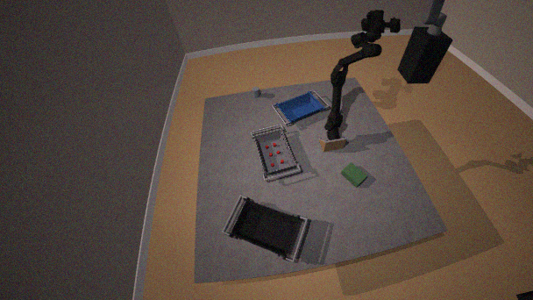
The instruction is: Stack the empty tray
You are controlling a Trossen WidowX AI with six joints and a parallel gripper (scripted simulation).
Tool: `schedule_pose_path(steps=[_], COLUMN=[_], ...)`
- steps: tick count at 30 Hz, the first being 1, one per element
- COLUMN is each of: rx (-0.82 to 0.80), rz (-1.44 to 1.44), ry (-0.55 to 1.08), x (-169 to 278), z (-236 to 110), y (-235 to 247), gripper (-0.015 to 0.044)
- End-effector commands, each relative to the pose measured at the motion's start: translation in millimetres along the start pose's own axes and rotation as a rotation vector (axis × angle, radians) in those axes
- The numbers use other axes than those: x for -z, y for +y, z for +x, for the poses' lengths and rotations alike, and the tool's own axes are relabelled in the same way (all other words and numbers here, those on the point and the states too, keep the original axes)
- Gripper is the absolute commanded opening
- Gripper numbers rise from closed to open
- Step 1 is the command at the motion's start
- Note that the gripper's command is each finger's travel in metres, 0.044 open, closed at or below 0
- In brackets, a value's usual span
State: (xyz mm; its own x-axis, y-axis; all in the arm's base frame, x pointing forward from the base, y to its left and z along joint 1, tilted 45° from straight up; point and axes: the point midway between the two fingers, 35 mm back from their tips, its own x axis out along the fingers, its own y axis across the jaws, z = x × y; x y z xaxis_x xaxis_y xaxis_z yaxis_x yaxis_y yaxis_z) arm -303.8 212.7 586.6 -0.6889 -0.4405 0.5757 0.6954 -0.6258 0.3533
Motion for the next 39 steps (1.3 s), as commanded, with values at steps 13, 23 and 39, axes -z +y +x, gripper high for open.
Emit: schedule_pose_path(steps=[13,23,39], rx=[0.129,0.385,0.9], rz=[-0.042,-0.101,-0.28], ry=[-0.142,-0.356,-0.794], x=[-40.9,-103.2,-188.9], z=[-33.6,-123.3,-311.0], y=[-22.9,-53.6,-57.2], gripper=[0.009,0.009,0.009])
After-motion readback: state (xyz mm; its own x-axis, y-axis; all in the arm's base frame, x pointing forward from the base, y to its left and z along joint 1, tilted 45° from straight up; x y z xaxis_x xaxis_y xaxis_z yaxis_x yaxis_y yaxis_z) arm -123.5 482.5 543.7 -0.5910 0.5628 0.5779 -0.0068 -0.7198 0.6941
